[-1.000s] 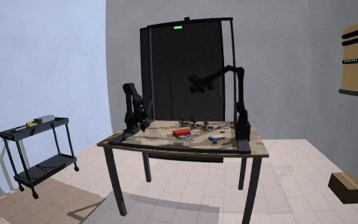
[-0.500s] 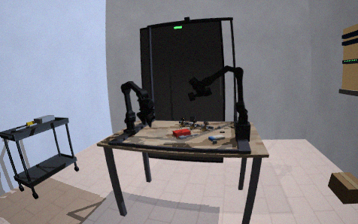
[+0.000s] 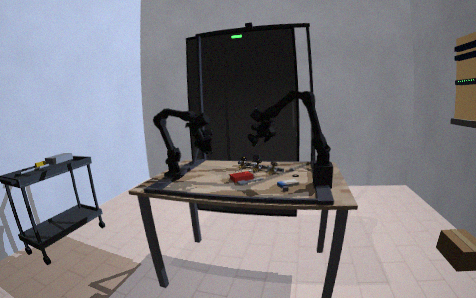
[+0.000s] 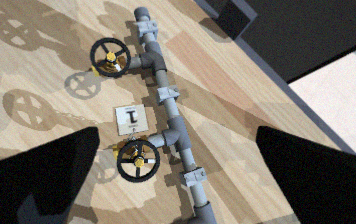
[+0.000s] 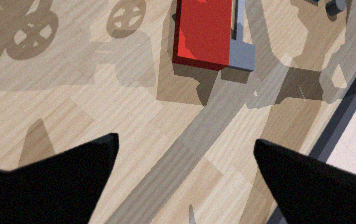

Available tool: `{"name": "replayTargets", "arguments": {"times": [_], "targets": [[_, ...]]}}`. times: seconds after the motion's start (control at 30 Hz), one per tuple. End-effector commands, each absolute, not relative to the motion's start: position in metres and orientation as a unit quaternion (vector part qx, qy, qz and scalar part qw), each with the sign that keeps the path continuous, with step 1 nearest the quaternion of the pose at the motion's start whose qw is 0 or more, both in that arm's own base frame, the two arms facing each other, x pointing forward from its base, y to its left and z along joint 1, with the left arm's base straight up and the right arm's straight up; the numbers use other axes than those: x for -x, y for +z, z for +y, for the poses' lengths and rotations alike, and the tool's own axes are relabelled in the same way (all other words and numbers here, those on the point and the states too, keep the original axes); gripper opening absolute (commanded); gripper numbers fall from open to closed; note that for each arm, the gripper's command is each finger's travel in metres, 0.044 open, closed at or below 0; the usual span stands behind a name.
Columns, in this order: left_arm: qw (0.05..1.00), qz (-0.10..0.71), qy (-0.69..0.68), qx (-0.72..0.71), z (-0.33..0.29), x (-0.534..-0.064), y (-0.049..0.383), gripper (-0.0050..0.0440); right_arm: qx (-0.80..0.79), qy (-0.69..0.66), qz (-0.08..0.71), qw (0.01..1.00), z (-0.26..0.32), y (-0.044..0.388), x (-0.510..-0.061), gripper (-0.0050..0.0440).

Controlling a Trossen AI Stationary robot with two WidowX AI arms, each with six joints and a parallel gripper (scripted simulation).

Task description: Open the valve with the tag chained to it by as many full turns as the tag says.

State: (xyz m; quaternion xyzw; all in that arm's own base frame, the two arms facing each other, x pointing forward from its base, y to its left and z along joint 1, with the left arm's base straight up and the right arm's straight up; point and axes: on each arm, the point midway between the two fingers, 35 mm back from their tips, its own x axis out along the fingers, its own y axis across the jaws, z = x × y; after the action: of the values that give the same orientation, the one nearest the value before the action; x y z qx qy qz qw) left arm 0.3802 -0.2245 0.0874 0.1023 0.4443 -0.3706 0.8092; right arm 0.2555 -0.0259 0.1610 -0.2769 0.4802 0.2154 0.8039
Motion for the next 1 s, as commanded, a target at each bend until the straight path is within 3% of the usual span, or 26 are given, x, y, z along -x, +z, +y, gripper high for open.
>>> {"name": "replayTargets", "arguments": {"times": [0.0,0.47,0.97], "targets": [[0.816,0.467,-0.321,-0.114,-0.234,-0.399,0.087,0.0440,0.266,0.171,0.438,0.842,-0.009,0.186,-0.264,0.0400],[0.803,0.539,-0.212,-0.141,-0.250,-0.421,0.045,0.0440,0.082,0.167,0.245,0.952,0.073,0.281,-0.251,0.0400],[0.803,0.539,-0.210,-0.141,-0.249,-0.422,0.046,0.0440,0.039,0.177,0.213,0.960,0.084,0.299,-0.244,0.0400]]}}
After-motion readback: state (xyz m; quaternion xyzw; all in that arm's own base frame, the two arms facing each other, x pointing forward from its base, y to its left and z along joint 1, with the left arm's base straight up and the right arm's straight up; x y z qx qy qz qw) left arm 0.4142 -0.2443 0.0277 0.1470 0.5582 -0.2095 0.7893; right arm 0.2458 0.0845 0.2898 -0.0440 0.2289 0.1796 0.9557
